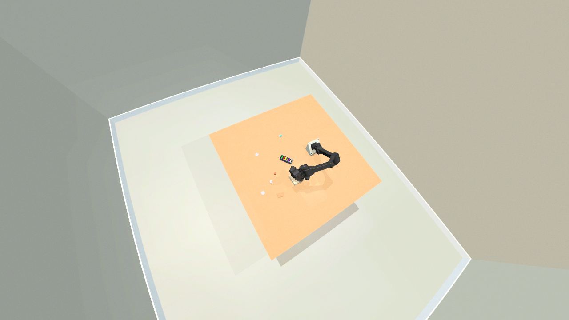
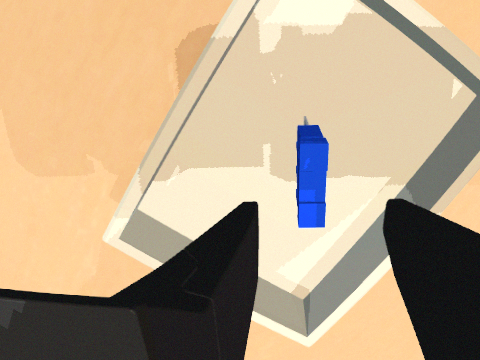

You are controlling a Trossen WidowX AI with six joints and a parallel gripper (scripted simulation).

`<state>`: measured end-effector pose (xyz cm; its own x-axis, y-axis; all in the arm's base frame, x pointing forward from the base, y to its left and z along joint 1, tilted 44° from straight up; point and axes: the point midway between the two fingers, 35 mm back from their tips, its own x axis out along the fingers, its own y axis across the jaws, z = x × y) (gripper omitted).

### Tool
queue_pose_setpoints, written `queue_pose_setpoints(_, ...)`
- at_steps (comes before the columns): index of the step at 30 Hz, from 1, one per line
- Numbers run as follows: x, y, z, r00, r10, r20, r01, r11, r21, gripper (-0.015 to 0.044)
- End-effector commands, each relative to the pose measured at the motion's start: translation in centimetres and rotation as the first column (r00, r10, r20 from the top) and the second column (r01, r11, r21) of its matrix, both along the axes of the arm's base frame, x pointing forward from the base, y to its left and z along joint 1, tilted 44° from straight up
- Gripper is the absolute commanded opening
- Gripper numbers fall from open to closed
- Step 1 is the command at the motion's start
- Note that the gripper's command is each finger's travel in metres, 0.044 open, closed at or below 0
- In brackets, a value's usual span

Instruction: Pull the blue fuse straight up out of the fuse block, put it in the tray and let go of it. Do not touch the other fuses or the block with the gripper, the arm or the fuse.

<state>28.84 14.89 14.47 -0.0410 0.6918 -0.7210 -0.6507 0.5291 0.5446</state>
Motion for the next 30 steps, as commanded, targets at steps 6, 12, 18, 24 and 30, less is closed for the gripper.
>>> queue_pose_setpoints(6, 0.1, -1.3, 1.3, 1.0, 0.001, -0.001, -0.001, 1.0, -0.001, 0.033)
queue_pose_setpoints(12, 0.0, -2.5, 2.7, 1.0, 0.001, -0.002, -0.001, 1.0, 0.0, 0.033)
queue_pose_setpoints(18, 0.0, -2.5, 2.7, 1.0, 0.001, -0.002, -0.001, 1.0, 0.0, 0.033)
queue_pose_setpoints(24, 0.0, -2.6, 2.6, 1.0, -0.002, -0.003, 0.002, 1.0, -0.004, 0.033)
queue_pose_setpoints(30, 0.0, -2.6, 2.6, 1.0, -0.002, -0.003, 0.002, 1.0, -0.004, 0.033)
